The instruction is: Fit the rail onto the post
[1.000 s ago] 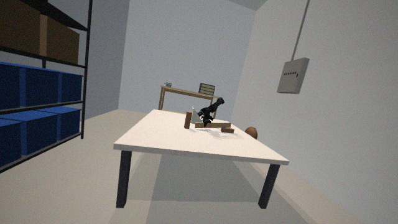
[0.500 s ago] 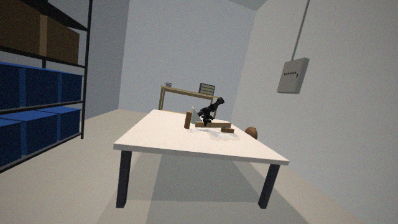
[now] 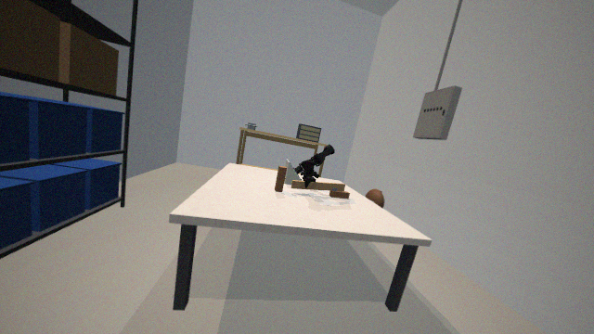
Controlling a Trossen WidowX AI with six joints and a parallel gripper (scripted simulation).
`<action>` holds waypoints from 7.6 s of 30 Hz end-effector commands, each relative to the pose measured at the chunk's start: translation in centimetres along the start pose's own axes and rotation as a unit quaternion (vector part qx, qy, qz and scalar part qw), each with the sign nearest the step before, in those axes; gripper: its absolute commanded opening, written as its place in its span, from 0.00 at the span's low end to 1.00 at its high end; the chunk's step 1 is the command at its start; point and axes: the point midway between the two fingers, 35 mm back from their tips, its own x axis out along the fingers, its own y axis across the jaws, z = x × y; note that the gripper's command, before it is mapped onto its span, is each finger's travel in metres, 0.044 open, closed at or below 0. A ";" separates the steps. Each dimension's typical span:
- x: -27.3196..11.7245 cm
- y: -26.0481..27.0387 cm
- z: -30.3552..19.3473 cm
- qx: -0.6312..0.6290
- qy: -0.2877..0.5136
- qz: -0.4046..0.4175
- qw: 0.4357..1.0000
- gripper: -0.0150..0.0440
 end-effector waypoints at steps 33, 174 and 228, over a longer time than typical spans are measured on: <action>-2.3 -0.4 -0.1 -0.001 0.000 -0.010 1.000 0.25; -1.9 -0.3 -2.4 -0.001 0.001 -0.010 1.000 0.25; -2.0 -0.2 -4.0 -0.001 0.001 -0.010 1.000 0.25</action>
